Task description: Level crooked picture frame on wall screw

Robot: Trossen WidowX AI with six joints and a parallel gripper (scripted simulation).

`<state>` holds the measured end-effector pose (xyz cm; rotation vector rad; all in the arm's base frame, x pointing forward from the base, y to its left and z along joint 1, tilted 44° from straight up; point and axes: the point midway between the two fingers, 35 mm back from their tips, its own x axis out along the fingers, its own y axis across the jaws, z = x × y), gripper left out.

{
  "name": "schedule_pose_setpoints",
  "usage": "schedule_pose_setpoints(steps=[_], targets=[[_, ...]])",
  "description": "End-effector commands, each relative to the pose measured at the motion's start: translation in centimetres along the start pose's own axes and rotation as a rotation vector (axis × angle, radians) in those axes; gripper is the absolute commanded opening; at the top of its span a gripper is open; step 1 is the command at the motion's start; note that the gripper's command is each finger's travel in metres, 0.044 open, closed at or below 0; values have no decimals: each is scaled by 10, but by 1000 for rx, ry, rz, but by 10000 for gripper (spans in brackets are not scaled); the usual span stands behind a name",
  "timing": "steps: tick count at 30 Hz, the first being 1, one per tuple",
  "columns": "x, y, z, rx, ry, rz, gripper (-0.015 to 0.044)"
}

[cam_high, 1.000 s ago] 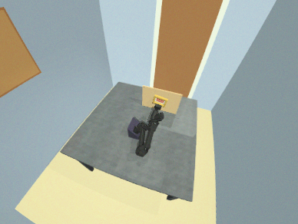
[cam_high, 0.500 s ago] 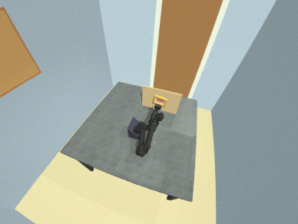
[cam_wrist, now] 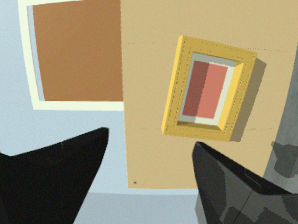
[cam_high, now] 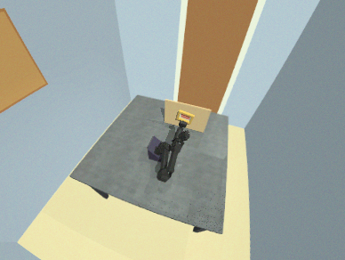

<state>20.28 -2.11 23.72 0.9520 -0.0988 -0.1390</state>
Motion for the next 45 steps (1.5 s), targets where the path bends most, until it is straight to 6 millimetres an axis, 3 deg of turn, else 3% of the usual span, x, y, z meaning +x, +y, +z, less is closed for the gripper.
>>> schedule_pose_setpoints(steps=[1,31,36,41,45], targets=[[0,0,1,-6,-6,-2,260],[1,0,0,0,-1,1,260],[30,-7,1,-2,-5,3,260],[57,-26,6,-6,-10,5,260],[67,-38,9,-8,-11,5,260]])
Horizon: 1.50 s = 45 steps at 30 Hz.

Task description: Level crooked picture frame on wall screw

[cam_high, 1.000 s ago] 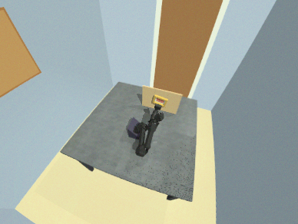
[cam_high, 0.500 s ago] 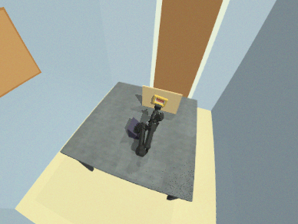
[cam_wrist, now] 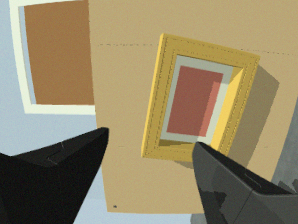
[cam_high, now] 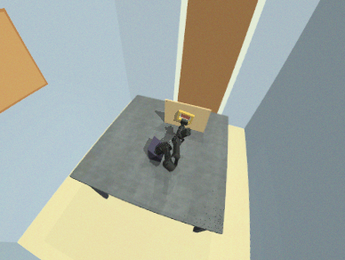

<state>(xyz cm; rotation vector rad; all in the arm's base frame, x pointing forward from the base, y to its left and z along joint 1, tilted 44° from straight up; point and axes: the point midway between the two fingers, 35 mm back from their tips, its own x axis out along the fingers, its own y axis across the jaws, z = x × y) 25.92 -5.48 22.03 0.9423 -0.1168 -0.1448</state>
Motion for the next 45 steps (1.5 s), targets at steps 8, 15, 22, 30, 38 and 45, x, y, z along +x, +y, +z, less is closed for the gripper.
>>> schedule_pose_setpoints(steps=[8,15,22,30,38,45], targets=[[6,-11,-8,1,7,1,260],[6,-11,-9,1,7,1,260],[31,-6,-5,1,6,2,260],[82,-9,-8,1,5,4,260],[86,-11,-9,1,5,5,260],[86,-11,-9,1,5,5,260]])
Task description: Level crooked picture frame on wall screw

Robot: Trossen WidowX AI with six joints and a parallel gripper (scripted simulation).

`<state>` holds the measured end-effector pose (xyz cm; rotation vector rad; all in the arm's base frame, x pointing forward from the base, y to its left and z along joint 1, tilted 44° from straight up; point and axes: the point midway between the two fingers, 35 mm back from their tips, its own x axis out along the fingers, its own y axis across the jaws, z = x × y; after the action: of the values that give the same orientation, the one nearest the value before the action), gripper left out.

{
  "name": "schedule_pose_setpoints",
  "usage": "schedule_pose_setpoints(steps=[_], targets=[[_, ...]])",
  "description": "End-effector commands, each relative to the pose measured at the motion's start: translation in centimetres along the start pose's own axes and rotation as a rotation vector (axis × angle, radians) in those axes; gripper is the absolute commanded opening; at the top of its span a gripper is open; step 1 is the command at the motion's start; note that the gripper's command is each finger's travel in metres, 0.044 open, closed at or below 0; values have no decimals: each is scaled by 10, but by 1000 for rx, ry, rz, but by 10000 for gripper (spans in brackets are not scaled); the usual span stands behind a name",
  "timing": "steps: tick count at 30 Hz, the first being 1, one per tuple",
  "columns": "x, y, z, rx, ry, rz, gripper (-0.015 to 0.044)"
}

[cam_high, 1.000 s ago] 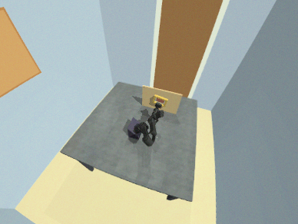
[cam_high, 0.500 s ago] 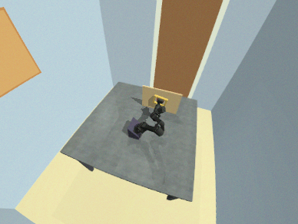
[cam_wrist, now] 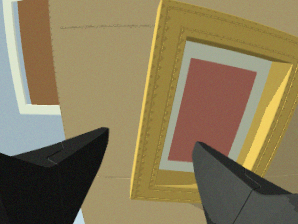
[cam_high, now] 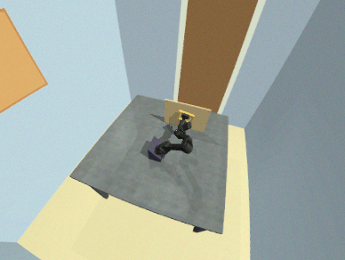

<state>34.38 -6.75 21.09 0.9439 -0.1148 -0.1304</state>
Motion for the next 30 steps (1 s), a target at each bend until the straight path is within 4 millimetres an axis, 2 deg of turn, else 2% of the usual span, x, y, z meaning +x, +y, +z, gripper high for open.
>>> schedule_pose_setpoints(steps=[1,7,30], targets=[[1,-2,0,-1,-3,-7,260],[4,-1,0,-1,-4,-6,260],[40,-1,1,-1,-5,-5,260]])
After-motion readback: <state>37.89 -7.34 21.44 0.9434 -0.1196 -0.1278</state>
